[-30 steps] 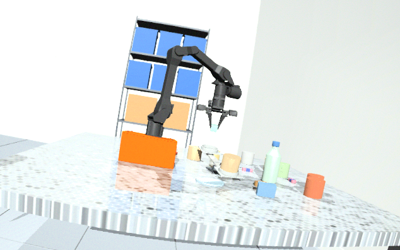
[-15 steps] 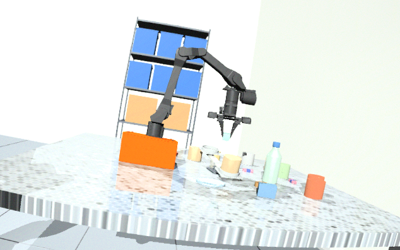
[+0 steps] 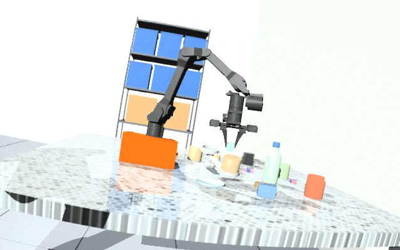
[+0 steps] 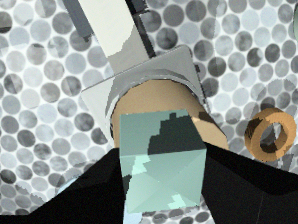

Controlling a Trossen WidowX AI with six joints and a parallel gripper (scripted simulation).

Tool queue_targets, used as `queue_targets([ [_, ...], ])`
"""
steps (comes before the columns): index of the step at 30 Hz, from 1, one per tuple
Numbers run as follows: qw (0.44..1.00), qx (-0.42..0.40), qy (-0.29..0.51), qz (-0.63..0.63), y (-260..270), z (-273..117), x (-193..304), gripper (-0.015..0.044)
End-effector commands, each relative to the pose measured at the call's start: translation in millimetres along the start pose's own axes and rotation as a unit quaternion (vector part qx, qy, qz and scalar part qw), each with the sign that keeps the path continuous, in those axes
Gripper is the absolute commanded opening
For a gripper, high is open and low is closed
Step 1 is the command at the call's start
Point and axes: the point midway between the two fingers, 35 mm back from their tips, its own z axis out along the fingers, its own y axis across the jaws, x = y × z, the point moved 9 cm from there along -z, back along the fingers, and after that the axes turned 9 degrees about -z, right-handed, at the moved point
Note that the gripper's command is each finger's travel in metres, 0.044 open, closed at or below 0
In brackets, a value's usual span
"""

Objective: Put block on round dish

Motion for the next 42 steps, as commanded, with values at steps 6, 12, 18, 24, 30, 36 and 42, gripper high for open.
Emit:
queue_targets([
  [6, 1.0, -0.004, 0.0, -0.003, 29, 22, 68, 0.0],
  [12, 1.0, -0.011, -0.008, -0.022, 59, 40, 112, 0.0],
  [18, 0.999, -0.012, -0.012, -0.03, 74, 47, 128, 0.0],
  [24, 0.999, -0.012, -0.013, -0.03, 74, 66, 128, 0.0],
  [30, 0.999, -0.012, -0.013, -0.03, 75, 89, 127, 0.0],
  [36, 0.999, -0.012, -0.013, -0.03, 75, 92, 127, 0.0],
  [42, 0.999, -0.012, -0.013, -0.03, 75, 101, 127, 0.0],
])
